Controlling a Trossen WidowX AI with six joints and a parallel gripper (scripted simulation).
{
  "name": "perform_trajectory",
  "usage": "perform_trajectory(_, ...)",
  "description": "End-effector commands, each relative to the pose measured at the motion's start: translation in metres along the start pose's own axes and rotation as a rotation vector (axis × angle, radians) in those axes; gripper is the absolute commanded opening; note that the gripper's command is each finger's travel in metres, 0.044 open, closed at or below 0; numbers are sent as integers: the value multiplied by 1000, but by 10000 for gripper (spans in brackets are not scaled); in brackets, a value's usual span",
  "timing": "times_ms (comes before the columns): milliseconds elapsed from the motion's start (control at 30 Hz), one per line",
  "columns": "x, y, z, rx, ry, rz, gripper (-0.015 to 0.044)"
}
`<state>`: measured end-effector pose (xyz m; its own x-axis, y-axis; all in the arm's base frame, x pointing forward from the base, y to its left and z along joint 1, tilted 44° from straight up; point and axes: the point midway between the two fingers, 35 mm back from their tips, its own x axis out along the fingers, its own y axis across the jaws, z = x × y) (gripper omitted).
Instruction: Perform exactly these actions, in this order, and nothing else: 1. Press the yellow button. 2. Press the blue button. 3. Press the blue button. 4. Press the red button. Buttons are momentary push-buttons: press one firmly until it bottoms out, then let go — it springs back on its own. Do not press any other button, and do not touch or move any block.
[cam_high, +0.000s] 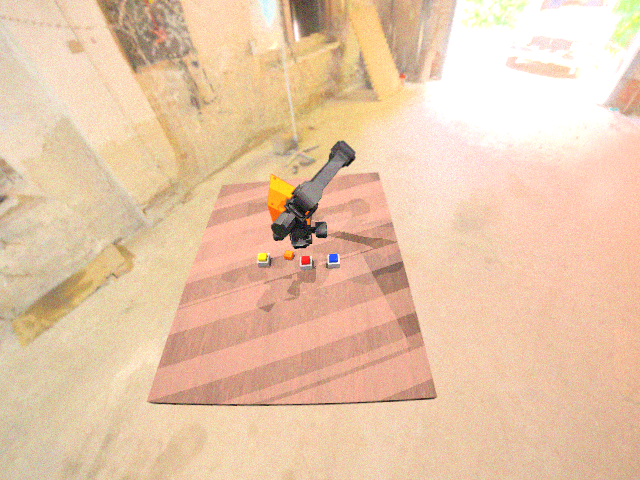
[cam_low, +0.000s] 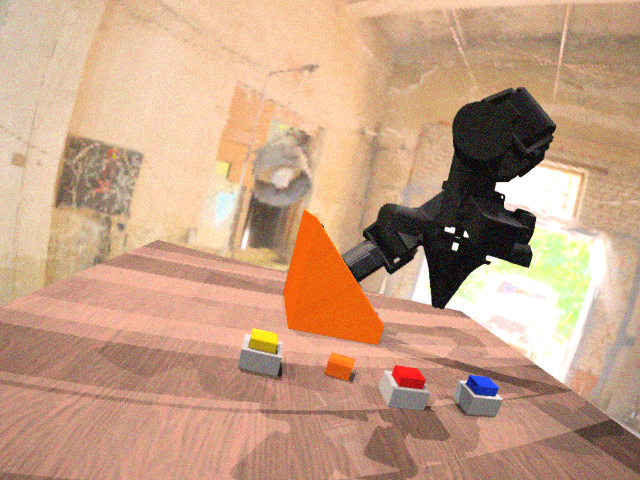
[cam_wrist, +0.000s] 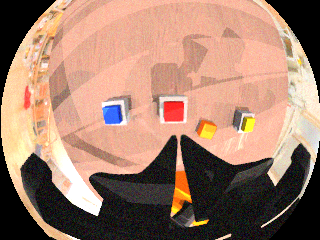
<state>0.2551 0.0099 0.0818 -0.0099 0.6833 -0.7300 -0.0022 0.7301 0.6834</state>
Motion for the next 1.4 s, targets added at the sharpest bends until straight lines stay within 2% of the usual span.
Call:
perform_trajectory(0,24,-5,-1,-5,12,1,20)
perform_trajectory(67,52,-4,-2,-5,12,3,20)
perform_trajectory(133,62,-4,-3,-6,12,5,20)
perform_trajectory(1033,96,-3,-4,-6,12,6,20)
perform_trajectory(1367,97,-3,-4,-6,12,6,20)
